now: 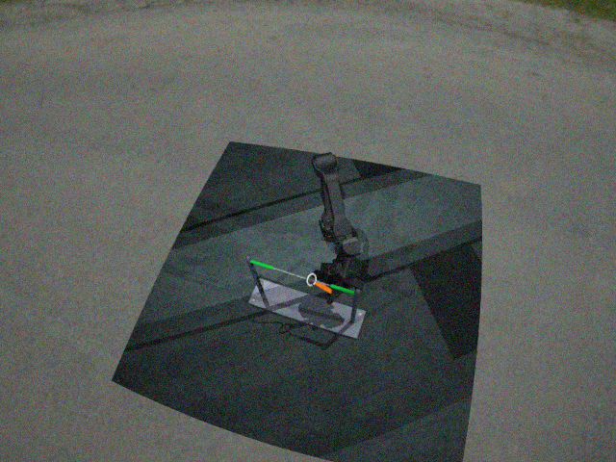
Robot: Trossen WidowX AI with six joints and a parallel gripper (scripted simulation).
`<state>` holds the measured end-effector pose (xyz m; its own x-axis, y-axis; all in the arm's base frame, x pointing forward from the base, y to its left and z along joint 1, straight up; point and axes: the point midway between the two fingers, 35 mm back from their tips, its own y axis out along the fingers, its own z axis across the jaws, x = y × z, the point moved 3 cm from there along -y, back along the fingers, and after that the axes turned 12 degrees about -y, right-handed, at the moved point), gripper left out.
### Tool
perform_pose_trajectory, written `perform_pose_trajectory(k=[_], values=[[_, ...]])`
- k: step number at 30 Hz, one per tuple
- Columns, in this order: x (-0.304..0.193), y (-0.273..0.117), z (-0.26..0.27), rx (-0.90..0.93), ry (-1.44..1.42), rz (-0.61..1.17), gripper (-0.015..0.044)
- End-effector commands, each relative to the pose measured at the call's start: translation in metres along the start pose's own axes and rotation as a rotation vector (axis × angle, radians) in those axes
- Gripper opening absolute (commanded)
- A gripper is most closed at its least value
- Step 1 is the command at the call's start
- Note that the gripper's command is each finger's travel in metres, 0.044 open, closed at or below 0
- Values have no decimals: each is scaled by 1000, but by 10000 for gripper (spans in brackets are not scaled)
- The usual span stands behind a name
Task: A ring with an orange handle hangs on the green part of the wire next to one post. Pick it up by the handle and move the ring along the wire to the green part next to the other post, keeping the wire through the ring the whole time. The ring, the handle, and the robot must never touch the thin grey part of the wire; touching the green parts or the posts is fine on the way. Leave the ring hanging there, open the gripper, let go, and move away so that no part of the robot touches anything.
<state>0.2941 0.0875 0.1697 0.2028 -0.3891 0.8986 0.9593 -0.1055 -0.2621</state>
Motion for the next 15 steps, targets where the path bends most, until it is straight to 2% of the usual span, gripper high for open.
perform_pose_trajectory(k=[1,15], values=[[-2,1,5,-9,9,5,-150],[0,1,12,-4,-48,2,-150]])
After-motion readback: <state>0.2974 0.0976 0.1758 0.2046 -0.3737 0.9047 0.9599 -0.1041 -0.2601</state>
